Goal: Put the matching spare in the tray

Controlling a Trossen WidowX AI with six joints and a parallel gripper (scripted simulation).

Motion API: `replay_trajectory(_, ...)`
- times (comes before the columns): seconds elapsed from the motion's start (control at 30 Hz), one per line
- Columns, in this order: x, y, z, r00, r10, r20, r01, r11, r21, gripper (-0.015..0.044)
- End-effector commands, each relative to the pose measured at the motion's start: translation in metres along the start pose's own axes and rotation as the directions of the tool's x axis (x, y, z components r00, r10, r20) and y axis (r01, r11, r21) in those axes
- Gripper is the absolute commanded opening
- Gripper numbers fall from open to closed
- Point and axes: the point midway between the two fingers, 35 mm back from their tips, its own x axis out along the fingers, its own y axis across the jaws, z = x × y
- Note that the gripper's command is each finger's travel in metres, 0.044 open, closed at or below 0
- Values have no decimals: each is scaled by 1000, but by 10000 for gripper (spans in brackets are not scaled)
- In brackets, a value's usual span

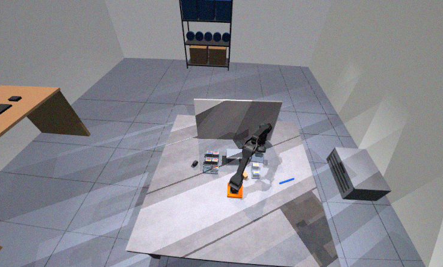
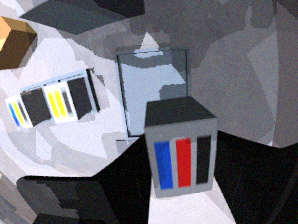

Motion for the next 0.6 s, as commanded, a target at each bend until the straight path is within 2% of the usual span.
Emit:
replay_trajectory(0.0,5,0,1,1000,2,6,-2,1000,-3,0)
replay_trajectory(0.57,16,0,1,1000,2,6,-2,1000,-3,0)
